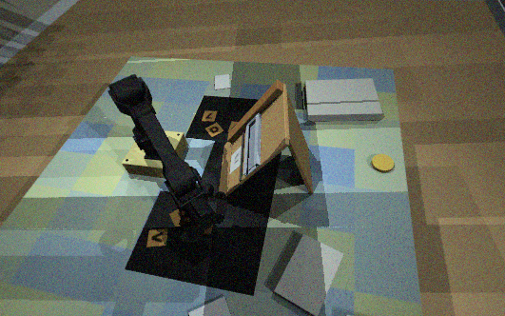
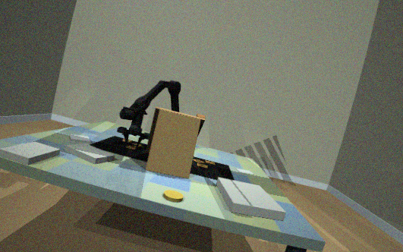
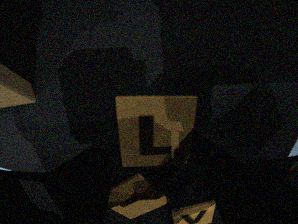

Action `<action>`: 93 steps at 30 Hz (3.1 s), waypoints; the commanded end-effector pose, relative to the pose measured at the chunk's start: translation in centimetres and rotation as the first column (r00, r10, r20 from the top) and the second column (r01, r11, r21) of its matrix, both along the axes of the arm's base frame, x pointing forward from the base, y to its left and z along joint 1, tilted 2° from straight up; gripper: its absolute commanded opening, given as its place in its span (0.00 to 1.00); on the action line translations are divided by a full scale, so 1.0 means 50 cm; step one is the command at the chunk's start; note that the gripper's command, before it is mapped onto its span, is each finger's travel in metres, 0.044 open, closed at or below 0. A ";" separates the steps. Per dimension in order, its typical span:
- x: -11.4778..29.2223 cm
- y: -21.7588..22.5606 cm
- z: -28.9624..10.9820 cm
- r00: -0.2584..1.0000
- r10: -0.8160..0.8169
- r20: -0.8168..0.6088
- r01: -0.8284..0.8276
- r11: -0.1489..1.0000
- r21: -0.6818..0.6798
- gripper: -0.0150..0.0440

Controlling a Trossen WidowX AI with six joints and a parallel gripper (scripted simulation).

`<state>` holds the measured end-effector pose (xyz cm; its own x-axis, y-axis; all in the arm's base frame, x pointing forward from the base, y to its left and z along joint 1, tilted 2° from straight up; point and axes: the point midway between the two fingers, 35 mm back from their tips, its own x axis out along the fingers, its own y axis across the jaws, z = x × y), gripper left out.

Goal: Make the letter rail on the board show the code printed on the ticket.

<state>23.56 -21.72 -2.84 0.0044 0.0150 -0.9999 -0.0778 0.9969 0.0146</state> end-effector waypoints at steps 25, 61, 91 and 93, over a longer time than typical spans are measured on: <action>0.003 0.003 0.035 1.000 -0.006 -0.001 0.006 1.000 -0.004 0.25; 0.151 0.002 0.147 0.909 -0.029 0.415 0.018 0.999 0.030 0.25; 0.271 0.030 0.312 0.629 0.020 0.777 -0.107 0.992 0.061 0.25; 0.271 0.031 0.312 0.629 0.020 0.777 -0.107 0.992 0.061 0.25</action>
<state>37.07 -20.27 12.68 0.7677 0.1329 -0.6269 -0.1672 0.9859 0.0043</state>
